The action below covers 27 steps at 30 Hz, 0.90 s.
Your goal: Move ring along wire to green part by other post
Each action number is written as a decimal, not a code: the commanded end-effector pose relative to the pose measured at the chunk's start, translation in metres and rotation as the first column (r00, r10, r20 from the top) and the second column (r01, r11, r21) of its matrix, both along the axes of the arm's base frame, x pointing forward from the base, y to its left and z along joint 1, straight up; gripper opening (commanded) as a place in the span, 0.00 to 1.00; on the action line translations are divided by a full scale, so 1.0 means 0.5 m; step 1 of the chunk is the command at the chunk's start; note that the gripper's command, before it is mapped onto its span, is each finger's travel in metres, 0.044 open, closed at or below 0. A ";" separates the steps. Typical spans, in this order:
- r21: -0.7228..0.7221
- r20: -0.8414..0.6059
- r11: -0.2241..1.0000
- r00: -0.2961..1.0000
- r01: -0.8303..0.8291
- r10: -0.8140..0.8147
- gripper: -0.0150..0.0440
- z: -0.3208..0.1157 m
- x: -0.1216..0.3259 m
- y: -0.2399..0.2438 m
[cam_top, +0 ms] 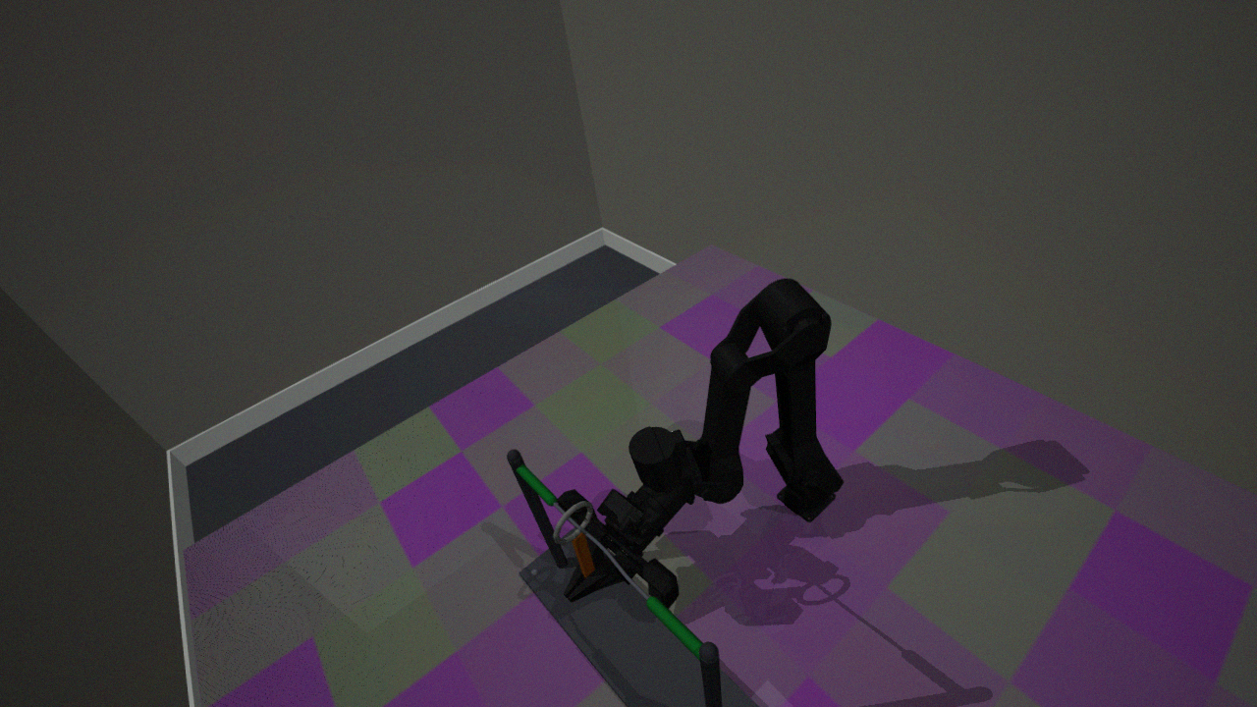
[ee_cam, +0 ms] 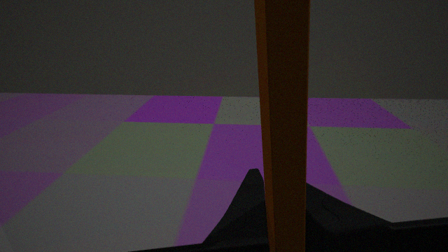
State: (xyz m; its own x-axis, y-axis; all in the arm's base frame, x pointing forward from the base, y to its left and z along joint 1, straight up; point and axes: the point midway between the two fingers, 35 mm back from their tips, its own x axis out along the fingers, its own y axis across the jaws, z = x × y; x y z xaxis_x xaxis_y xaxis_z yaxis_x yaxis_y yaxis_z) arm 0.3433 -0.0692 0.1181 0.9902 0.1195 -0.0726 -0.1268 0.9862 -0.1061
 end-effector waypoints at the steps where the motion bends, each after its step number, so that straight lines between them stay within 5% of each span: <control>1: -0.025 0.003 0.999 1.000 -0.020 0.020 0.00 0.001 0.000 0.003; 27: -0.016 -0.002 1.000 1.000 -0.018 0.018 0.00 -0.009 -0.010 0.052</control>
State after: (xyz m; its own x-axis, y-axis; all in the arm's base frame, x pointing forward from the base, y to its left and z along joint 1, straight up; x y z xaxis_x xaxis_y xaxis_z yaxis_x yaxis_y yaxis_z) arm 0.3412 -0.0466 0.1158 0.9867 0.1474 -0.0683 -0.1558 0.9778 -0.1401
